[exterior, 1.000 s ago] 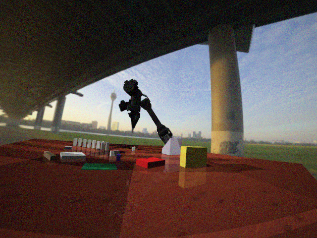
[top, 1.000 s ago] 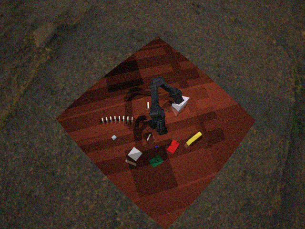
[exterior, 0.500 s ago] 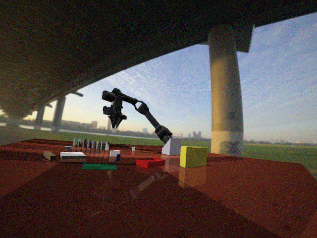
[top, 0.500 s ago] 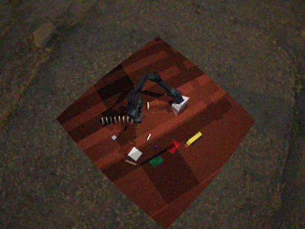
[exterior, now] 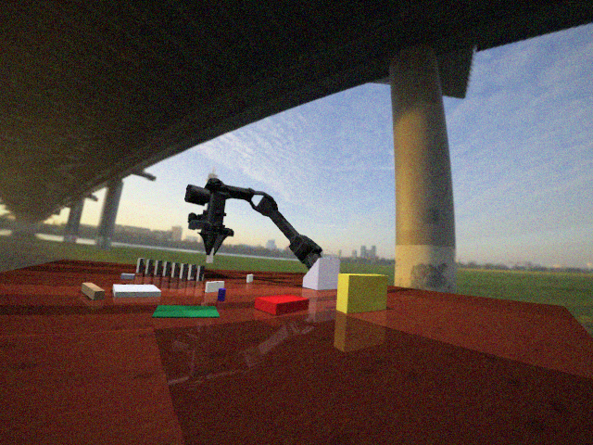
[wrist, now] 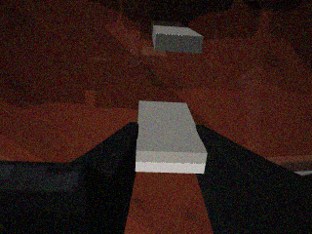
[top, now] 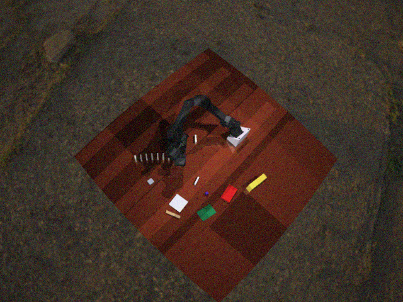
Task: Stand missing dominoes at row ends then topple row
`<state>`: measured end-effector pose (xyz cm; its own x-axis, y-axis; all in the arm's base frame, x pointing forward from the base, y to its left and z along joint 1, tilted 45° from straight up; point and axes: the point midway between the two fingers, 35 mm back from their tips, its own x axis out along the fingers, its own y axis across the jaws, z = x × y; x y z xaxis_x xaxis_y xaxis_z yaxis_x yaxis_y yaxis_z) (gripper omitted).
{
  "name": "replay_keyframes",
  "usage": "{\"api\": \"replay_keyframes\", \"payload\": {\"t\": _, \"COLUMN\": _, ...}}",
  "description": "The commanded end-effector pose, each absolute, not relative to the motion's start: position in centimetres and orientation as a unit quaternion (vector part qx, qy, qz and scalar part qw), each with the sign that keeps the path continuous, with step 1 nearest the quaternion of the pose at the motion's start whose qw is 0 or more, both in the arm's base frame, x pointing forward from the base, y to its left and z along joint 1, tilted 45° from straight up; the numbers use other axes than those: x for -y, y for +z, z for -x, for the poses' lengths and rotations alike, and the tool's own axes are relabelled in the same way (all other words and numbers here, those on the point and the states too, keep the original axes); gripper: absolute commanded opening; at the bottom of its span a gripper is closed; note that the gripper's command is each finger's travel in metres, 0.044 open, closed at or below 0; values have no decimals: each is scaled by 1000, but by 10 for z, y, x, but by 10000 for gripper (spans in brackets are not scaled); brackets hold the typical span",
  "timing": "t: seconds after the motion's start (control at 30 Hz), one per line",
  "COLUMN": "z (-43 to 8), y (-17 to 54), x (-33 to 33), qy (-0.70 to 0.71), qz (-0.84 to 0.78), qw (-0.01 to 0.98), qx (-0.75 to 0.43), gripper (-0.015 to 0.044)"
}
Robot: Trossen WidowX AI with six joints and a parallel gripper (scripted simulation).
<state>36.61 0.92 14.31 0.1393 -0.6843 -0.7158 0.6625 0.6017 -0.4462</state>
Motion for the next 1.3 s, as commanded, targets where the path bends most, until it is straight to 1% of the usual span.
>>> {"api": "replay_keyframes", "payload": {"t": 0.0, "z": -368, "y": 133, "x": 4, "qy": -445, "qz": 11, "qw": 758, "qx": -476, "gripper": 107}}
{"api": "replay_keyframes", "payload": {"t": 0.33, "z": -370, "y": 106, "x": 35, "qy": -447, "qz": 14, "qw": 758, "qx": -474, "gripper": 107}}
{"api": "replay_keyframes", "payload": {"t": 0.7, "z": -370, "y": 105, "x": 35, "qy": -447, "qz": 14, "qw": 758, "qx": -474, "gripper": 107}}
{"api": "replay_keyframes", "payload": {"t": 1.1, "z": -370, "y": 105, "x": 35, "qy": -447, "qz": 14, "qw": 758, "qx": -474, "gripper": 422}}
{"api": "replay_keyframes", "payload": {"t": 1.13, "z": -370, "y": 105, "x": 35, "qy": -447, "qz": 14, "qw": 758, "qx": -474, "gripper": 440}}
{"api": "replay_keyframes", "payload": {"t": 1.27, "z": -370, "y": 113, "x": 27, "qy": -443, "qz": 16, "qw": 760, "qx": -475, "gripper": 440}}
